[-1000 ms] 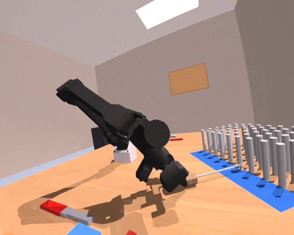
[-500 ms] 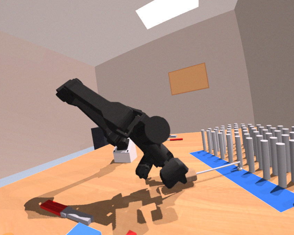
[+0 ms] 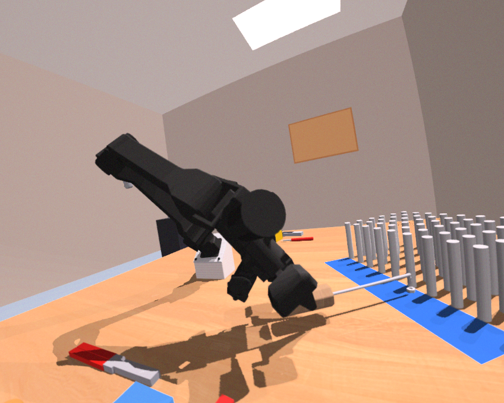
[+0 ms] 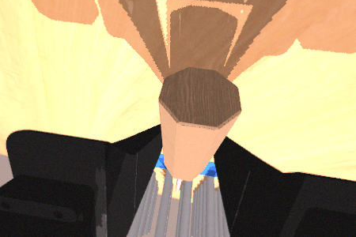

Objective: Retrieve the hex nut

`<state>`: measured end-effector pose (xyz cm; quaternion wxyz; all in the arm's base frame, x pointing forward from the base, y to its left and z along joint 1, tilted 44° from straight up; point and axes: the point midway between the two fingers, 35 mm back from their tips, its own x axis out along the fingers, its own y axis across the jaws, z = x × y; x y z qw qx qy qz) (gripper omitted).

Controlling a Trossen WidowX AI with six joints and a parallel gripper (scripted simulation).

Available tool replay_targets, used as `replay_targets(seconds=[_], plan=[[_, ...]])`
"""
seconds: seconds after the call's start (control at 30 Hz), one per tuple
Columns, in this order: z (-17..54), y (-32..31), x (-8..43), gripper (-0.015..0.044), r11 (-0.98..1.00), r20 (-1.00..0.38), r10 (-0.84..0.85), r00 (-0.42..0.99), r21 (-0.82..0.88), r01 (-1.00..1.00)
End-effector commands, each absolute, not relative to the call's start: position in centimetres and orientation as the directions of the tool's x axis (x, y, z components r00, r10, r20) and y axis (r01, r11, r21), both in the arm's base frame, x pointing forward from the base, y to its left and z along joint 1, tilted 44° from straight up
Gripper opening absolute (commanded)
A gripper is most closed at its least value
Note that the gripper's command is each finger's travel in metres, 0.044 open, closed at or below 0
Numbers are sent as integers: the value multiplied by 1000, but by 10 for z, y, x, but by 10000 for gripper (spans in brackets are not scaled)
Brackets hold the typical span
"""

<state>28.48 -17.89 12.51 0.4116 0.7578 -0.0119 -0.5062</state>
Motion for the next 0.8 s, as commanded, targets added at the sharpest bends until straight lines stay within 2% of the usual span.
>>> replay_targets(seconds=[0.0, 0.2, 0.77], plan=[[133, -179, 272, 0, -659, -754, -432, 494, 638, 399], [137, -179, 252, 0, -657, -758, -430, 491, 636, 406], [192, -130, 271, 0, -668, -764, -424, 487, 627, 402]])
